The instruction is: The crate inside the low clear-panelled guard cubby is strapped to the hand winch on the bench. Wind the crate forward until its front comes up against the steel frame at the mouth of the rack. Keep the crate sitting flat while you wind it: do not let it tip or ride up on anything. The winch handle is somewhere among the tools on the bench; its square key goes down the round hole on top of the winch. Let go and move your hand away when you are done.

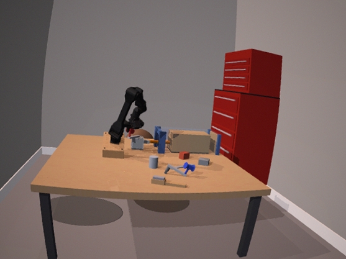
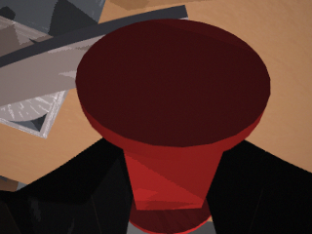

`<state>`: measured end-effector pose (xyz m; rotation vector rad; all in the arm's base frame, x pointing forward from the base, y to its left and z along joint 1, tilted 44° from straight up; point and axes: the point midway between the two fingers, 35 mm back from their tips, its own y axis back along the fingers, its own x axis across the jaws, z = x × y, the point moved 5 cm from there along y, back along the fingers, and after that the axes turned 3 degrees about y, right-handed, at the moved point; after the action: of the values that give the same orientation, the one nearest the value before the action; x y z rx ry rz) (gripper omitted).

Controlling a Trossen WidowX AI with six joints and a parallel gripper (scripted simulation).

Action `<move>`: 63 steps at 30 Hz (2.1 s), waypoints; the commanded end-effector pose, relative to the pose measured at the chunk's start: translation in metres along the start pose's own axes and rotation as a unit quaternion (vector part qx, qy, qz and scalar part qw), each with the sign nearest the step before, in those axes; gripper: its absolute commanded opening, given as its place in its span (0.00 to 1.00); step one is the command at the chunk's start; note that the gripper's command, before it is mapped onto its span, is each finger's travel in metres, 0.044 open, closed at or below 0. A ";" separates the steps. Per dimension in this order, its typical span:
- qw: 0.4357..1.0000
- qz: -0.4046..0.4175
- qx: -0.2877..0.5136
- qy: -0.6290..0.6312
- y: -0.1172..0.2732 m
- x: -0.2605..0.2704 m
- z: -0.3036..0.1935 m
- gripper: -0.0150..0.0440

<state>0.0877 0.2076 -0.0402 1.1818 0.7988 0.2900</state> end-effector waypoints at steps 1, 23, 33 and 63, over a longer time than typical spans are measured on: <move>1.000 0.004 -0.017 -0.005 0.003 0.003 0.012 0.25; 1.000 0.005 -0.018 -0.006 0.013 0.014 0.032 0.25; 1.000 0.005 -0.018 -0.006 0.017 0.020 0.041 0.25; 1.000 0.006 -0.019 -0.007 0.027 0.046 0.062 0.25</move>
<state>0.1497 0.2003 -0.0244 1.1652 0.8187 0.2727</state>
